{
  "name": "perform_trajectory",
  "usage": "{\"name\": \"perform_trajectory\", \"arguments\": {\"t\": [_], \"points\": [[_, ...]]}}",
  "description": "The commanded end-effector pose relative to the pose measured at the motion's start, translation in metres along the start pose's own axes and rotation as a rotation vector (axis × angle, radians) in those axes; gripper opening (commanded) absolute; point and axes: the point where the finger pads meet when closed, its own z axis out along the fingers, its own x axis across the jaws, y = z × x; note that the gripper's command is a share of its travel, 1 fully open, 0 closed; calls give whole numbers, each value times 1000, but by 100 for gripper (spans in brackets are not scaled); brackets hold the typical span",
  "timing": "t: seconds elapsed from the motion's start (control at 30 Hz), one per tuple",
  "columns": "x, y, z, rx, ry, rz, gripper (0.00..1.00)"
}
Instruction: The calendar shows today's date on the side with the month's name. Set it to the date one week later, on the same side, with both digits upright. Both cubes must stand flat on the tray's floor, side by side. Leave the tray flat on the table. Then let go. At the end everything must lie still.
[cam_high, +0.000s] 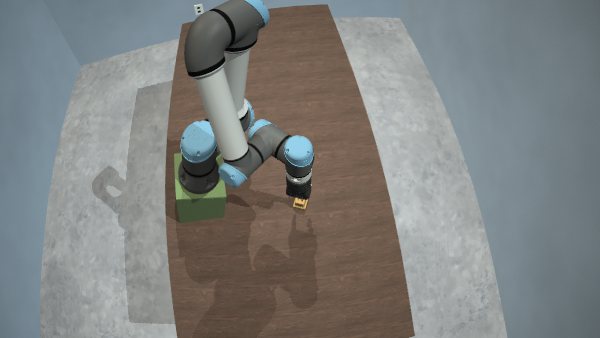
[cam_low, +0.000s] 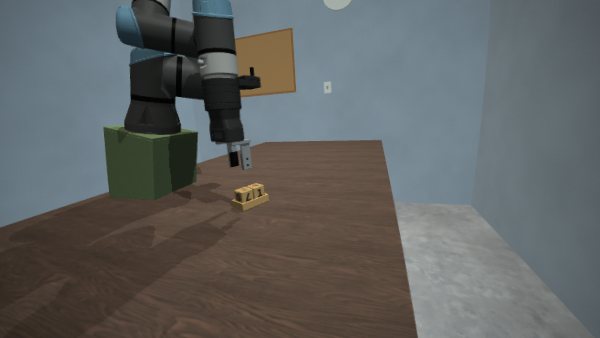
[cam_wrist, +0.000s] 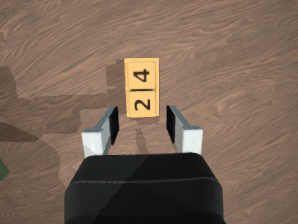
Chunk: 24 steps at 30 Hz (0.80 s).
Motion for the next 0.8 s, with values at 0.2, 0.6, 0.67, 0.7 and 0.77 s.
{"name": "perform_trajectory", "arguments": {"t": [0.2, 0.6, 0.67, 0.7, 0.77], "points": [[0, 0, -14, 0, 1, 0, 90], [0, 0, -15, 0, 1, 0, 100], [0, 0, -15, 0, 1, 0, 100], [0, 0, -15, 0, 1, 0, 100], [0, 0, -15, 0, 1, 0, 100]]}}
